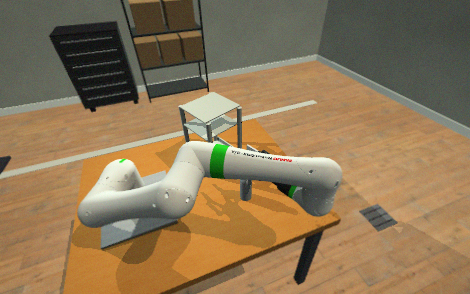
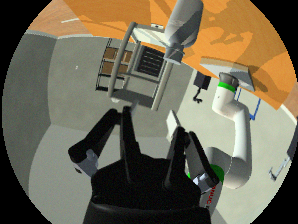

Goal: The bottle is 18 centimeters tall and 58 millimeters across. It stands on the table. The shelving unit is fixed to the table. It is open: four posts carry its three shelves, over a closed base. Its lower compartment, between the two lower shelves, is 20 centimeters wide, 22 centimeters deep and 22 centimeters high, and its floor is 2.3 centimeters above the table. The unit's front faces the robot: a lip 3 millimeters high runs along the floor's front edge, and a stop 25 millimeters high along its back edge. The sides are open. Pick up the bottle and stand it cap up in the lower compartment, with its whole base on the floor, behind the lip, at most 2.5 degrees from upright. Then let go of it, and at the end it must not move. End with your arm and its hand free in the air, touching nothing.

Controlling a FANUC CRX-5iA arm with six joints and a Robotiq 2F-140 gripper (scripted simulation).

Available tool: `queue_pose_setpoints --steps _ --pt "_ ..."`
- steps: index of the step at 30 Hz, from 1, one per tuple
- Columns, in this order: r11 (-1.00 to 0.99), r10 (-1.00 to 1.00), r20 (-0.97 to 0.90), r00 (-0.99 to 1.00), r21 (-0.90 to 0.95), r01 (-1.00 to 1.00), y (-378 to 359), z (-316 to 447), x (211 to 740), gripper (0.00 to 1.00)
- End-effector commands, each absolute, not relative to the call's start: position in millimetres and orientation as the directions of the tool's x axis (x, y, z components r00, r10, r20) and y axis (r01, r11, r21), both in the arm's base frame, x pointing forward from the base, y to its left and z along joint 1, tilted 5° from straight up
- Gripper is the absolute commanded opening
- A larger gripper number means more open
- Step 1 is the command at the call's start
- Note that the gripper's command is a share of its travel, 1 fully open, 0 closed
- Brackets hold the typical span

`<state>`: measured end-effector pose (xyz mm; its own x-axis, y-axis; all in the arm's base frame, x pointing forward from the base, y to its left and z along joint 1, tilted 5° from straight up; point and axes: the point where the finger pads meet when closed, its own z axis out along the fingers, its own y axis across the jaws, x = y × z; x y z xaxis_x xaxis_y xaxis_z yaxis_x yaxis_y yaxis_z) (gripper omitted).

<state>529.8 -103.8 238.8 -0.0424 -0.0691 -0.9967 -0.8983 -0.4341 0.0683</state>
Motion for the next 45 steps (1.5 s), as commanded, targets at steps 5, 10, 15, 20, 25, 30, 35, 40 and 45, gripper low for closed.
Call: queue_pose_setpoints --steps 5,10,15,20,25,30,35,40,45 --pt "-0.434 -0.069 -0.997 -0.042 0.068 -0.898 -105 224 529 0.47" --pt "-0.434 -0.069 -0.997 -0.042 0.068 -0.898 -105 217 529 0.47" --pt "-0.434 -0.069 -0.997 -0.042 0.068 -0.898 -106 203 528 0.47" --pt "-0.434 -0.069 -0.997 -0.042 0.068 -0.898 -107 188 528 0.47" --pt "-0.434 -0.069 -0.997 -0.042 0.068 -0.898 -108 175 527 0.47" --pt "-0.434 -0.069 -0.997 -0.042 0.068 -0.898 -109 161 527 0.47" --pt "-0.434 -0.069 -0.997 -0.042 0.068 -0.898 -111 144 526 0.47" --pt "-0.434 -0.069 -0.997 -0.042 0.068 -0.898 -112 127 526 0.47" --pt "-0.434 -0.069 -0.997 -0.042 0.068 -0.898 -113 118 525 0.47"
